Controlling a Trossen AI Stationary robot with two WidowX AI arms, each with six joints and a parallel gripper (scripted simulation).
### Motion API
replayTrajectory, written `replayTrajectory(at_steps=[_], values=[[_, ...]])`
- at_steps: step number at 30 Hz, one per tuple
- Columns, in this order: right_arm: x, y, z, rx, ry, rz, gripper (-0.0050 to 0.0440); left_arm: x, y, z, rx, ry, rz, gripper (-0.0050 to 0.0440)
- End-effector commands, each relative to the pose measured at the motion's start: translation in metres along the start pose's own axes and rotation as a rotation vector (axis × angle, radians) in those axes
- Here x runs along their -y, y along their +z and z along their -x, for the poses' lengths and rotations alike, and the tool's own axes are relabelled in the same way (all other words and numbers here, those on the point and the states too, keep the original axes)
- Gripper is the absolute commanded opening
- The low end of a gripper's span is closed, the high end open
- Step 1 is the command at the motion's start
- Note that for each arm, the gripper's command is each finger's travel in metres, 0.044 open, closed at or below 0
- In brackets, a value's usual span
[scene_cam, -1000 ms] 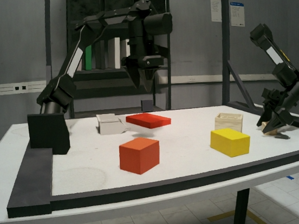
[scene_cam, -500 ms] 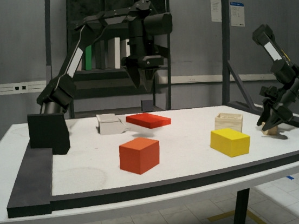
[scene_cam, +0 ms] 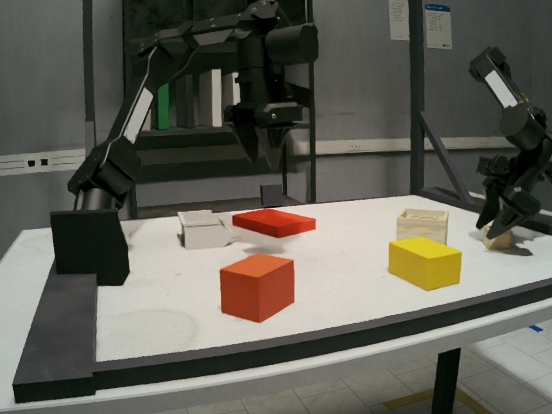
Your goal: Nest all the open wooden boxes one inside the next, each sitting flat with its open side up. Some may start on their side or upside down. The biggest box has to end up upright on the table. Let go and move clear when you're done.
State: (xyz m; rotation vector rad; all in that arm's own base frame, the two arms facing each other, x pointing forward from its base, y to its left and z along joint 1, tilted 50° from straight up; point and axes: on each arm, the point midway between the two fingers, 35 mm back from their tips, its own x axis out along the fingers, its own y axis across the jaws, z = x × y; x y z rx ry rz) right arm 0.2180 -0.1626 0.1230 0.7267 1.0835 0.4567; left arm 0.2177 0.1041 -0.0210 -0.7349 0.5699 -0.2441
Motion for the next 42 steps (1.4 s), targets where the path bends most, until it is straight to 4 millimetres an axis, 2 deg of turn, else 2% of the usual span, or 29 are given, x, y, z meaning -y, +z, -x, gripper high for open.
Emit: replayTrajectory(at_steps=[1,8,10,24,29,34,38,42], values=[[0.0,0.003,0.002,0.006,-0.004,0.01,0.04,0.001,0.005,0.004,-0.029,-0.007,0.002,0.04],[0.0,0.003,0.002,0.006,-0.004,0.01,0.04,-0.001,0.005,0.006,-0.08,-0.002,0.009,0.04],[0.0,0.003,0.002,0.006,-0.004,0.01,0.04,-0.007,0.012,0.009,-0.113,0.015,-0.039,0.04],[0.0,0.003,0.002,0.006,-0.004,0.01,0.04,0.0,0.009,0.018,-0.242,-0.014,0.012,0.04],[0.0,0.003,0.002,0.006,-0.004,0.01,0.04,0.0,0.013,0.027,-0.386,-0.015,0.004,0.04],[0.0,0.003,0.002,0.006,-0.004,0.01,0.04,0.001,0.015,0.031,-0.436,-0.019,0.008,0.04],[0.0,0.003,0.002,0.006,-0.004,0.01,0.04,0.0,0.019,0.041,-0.575,-0.02,0.007,0.04],[0.0,0.003,0.002,0.006,-0.004,0.01,0.04,0.001,0.02,0.043,-0.599,-0.021,0.006,0.04]])
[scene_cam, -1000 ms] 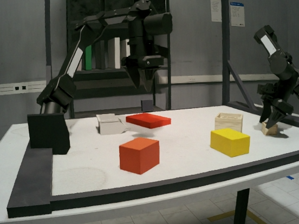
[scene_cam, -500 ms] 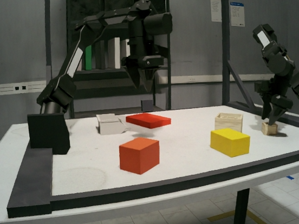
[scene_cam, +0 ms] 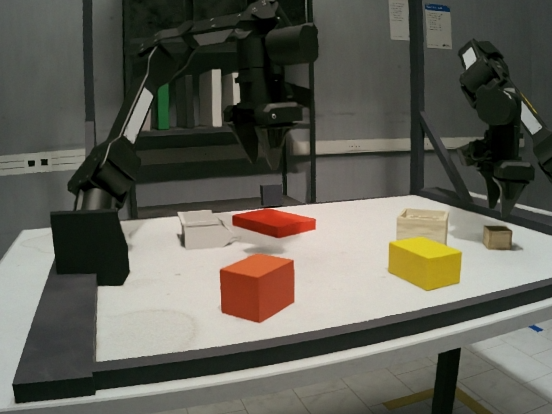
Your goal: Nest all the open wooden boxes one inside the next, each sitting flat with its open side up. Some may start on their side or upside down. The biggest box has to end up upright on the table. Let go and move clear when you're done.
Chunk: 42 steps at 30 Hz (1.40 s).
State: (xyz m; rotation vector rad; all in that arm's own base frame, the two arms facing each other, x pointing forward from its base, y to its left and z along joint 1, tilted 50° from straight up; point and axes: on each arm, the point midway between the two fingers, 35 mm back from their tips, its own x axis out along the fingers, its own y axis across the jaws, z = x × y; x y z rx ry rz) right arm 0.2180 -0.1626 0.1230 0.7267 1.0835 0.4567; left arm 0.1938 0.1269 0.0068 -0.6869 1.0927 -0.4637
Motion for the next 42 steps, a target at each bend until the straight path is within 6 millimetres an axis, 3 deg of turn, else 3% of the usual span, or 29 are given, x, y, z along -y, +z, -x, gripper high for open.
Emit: replayTrajectory(at_steps=[1,42], values=[[0.0003,0.0028,0.002,0.006,-0.004,0.01,0.04,-0.0023,0.0019,0.0048,-0.045,-0.003,-0.011,0.04],[-0.0008,0.0016,0.0024,0.006,-0.008,0.008,0.04,0.0012,-0.0003,0.0042,-0.035,-0.006,0.001,0.04]])
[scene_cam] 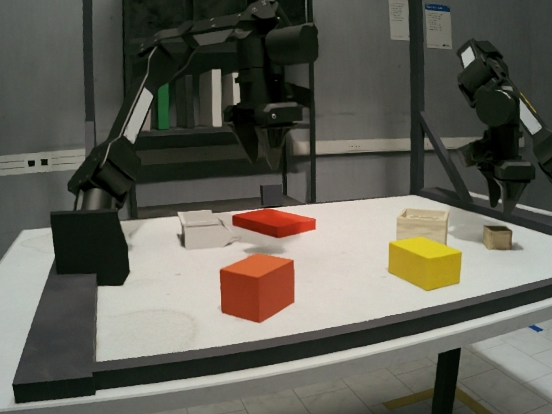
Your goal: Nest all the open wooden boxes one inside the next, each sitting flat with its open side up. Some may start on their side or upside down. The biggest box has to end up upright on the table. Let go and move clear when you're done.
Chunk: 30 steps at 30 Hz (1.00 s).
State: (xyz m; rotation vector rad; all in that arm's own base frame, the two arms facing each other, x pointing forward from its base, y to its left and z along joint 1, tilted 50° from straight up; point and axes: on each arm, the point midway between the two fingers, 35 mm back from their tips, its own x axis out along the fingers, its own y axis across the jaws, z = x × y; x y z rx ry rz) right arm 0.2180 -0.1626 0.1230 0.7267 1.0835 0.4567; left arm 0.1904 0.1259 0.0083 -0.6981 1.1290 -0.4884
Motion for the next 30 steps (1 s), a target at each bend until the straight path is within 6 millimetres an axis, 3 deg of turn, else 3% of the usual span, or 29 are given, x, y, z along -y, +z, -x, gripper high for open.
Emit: replayTrajectory(at_steps=[1,8,23,25,27,30], values=[[-0.0008,0.0016,0.0024,0.006,-0.008,0.008,0.04,-0.0005,0.0025,0.0027,0.006,0.01,-0.009,0.04],[-0.0008,0.0016,0.0024,0.006,-0.008,0.008,0.04,-0.0005,0.0025,0.0027,0.006,0.01,-0.009,0.04],[-0.0008,0.0016,0.0024,0.006,-0.008,0.008,0.04,-0.0025,0.0038,0.0041,0.002,0.014,-0.04,0.004],[-0.0008,0.0016,0.0024,0.006,-0.008,0.008,0.04,-0.0025,0.0038,0.0041,0.002,0.014,-0.04,0.004],[-0.0008,0.0016,0.0024,0.006,-0.008,0.008,0.04,-0.0025,0.0038,0.0041,0.002,0.014,-0.04,0.0],[-0.0008,0.0016,0.0024,0.006,-0.008,0.008,0.04,-0.0025,0.0038,0.0041,0.002,0.014,-0.04,0.0]])
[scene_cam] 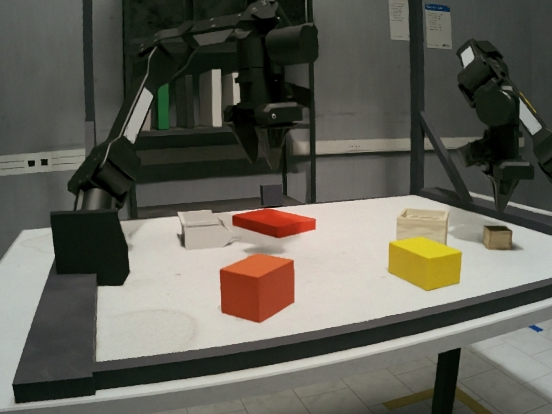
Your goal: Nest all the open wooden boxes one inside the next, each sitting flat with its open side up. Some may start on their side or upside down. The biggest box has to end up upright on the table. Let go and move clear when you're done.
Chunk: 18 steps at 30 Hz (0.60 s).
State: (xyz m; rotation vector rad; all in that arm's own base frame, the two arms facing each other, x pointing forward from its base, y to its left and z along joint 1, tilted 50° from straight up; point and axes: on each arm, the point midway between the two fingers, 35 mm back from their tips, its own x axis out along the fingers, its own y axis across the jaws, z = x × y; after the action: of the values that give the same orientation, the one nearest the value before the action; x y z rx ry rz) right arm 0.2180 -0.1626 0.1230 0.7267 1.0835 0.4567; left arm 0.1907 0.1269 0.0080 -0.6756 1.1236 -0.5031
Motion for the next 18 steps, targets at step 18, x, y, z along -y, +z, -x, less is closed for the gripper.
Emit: replayTrajectory(at_steps=[18], values=[[-0.001,0.002,0.002,0.006,-0.008,0.008,0.04,0.0,0.001,-0.038,0.002,0.003,-0.005,-0.0002]])
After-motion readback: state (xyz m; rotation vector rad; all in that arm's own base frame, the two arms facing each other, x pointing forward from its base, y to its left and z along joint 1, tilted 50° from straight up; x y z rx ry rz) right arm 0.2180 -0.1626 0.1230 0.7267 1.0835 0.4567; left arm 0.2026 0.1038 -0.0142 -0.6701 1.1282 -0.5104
